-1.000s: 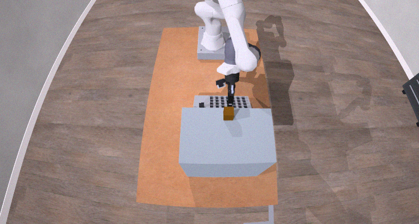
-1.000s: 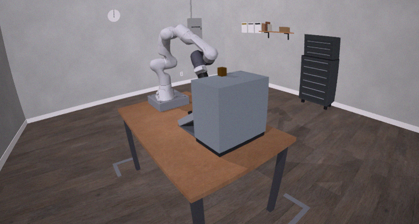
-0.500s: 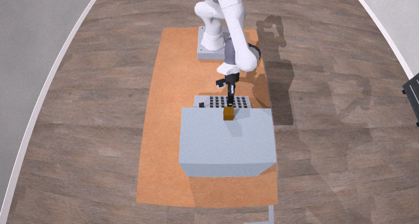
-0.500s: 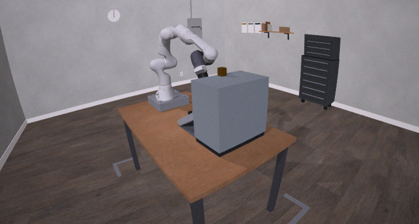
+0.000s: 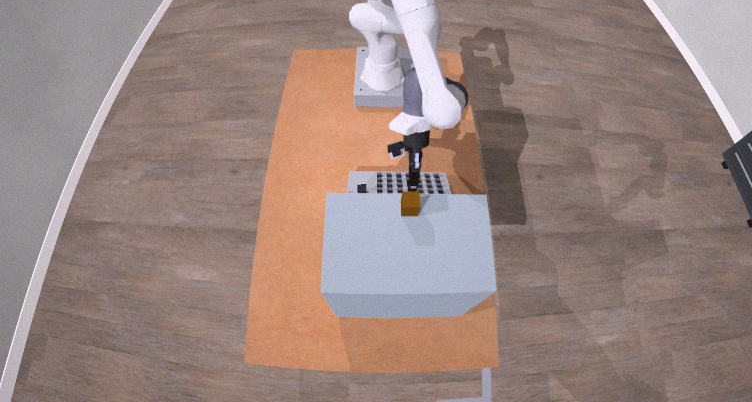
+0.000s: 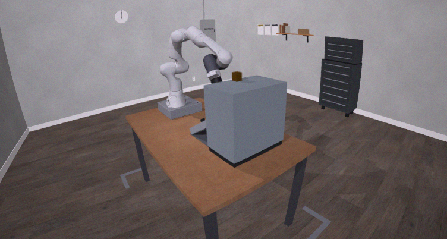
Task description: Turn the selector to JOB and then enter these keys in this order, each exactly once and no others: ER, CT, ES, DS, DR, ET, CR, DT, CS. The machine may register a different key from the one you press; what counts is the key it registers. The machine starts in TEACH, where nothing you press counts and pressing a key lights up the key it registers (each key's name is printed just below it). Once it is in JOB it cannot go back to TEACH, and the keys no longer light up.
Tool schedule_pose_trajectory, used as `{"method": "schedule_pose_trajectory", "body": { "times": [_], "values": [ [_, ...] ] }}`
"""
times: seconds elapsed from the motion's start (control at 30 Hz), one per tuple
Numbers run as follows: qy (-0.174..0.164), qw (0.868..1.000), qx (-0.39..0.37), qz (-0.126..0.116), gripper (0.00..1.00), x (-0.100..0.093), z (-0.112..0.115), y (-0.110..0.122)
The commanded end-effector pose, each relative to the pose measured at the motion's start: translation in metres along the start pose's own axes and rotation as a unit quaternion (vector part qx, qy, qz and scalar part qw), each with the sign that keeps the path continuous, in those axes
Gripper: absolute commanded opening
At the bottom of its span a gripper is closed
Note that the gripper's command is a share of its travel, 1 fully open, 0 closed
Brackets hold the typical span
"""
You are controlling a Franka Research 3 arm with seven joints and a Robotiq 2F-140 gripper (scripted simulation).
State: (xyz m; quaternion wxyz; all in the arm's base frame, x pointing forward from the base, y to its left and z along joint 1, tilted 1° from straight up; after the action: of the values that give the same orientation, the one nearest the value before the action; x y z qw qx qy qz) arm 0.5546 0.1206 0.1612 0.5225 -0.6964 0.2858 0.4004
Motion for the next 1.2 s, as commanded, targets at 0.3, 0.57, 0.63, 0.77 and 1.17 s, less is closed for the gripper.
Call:
{"method": "schedule_pose_trajectory", "body": {
  "times": [0.3, 0.57, 0.63, 0.77, 1.17],
  "values": [
    [-0.002, 1.0, 0.002, -0.002, 0.1, 0.002, 0.0, -0.001],
    [-0.002, 1.0, 0.002, -0.002, 0.1, 0.002, 0.0, -0.001],
    [-0.002, 1.0, 0.002, -0.002, 0.1, 0.002, 0.0, -0.001],
    [-0.002, 1.0, 0.001, -0.002, 0.1, 0.001, 0.0, -0.001],
    [-0.002, 1.0, 0.001, -0.002, 0.1, -0.009, 0.0, -0.001]
  ]
}}
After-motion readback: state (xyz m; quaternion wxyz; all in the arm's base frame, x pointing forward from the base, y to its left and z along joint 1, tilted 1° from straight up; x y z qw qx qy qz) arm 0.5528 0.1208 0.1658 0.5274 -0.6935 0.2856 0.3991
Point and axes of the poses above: the point where the finger pads meet when closed, its own x axis out along the fingers, its own y axis across the jaws, z = x × y, the point moved 6 cm from there along -x, back along the fingers, and after that the axes turned 14 degrees about -x, right-handed, at the moved point
